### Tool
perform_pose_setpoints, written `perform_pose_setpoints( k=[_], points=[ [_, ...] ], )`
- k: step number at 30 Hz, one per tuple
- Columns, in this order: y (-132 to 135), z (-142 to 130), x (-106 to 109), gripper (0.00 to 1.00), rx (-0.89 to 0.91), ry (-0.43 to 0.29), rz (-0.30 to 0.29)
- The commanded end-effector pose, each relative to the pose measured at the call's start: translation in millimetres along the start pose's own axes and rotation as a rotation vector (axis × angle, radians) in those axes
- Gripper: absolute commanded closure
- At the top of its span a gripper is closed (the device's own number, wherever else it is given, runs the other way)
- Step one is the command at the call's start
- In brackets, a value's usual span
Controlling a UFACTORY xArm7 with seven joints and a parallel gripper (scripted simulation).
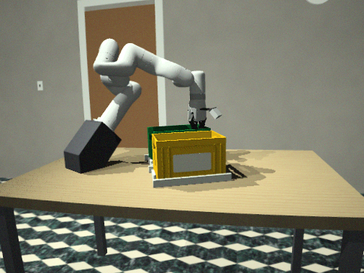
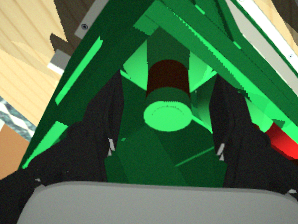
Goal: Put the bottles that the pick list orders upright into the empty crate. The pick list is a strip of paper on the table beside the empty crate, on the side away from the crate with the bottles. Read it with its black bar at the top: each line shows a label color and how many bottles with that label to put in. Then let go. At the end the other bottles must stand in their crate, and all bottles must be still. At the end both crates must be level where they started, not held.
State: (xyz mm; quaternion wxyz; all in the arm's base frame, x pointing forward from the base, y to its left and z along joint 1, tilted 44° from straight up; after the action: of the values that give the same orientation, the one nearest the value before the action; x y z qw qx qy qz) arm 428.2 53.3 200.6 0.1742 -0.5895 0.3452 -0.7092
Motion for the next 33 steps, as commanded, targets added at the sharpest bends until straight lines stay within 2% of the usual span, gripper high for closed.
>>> perform_pose_setpoints(
  k=[1, 31, 33],
  points=[
    [-0.1, 0.2, -0.5, 0.35, 0.0, 0.001, 0.0],
    [-0.1, 0.3, -0.5, 0.35, 0.0, 0.001, 0.0],
    [-0.1, 0.2, 4.7, 0.35, 0.0, 0.001, 0.0]
  ],
)
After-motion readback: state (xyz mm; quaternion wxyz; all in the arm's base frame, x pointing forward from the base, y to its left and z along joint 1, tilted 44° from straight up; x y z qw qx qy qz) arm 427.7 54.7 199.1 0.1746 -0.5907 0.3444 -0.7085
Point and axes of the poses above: the point where the finger pads meet when closed, its own x axis back along the fingers, its own y axis across the jaws, z = x × y, the point moved 2 cm from there along x, back along the fingers, and after that the axes turned 2 degrees about -x, right-handed, at the moved point
